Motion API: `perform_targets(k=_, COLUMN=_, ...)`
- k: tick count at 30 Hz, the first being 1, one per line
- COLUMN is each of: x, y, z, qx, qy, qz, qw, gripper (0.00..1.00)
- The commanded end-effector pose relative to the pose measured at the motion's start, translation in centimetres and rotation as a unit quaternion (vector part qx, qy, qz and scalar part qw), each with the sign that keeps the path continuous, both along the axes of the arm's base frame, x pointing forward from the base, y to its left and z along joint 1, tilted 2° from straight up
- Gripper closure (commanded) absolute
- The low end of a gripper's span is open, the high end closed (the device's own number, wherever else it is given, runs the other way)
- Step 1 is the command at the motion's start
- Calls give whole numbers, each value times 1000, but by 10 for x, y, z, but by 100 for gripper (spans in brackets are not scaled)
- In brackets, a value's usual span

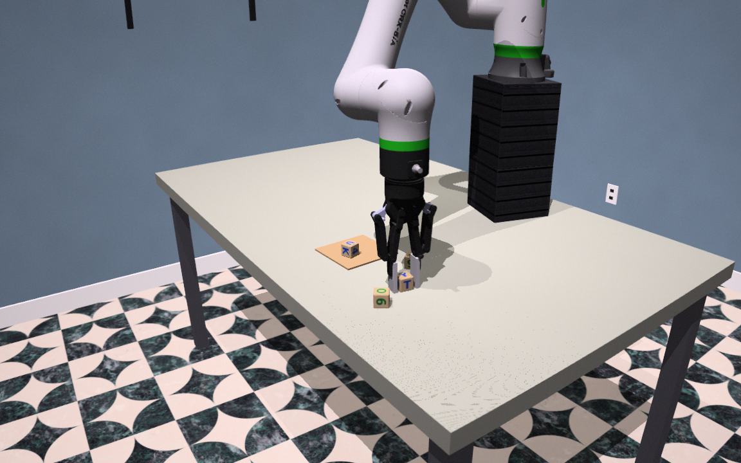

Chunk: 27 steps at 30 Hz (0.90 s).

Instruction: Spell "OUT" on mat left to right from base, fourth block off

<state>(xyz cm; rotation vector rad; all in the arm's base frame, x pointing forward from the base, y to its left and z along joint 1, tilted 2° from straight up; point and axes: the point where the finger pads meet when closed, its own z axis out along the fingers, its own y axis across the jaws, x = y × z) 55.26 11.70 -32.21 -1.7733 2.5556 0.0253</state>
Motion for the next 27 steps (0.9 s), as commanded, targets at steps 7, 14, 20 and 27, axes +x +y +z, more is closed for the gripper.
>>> perform_targets(k=7, x=0, y=0, z=0, qx=0, qy=0, qz=0, qw=1000, gripper=84)
perform_targets(k=14, x=0, y=0, z=0, qx=0, qy=0, qz=0, qw=1000, gripper=84)
perform_targets(k=20, x=0, y=0, z=0, qx=0, qy=0, qz=0, qw=1000, gripper=84)
perform_targets(k=27, x=0, y=0, z=0, qx=0, qy=0, qz=0, qw=1000, gripper=84)
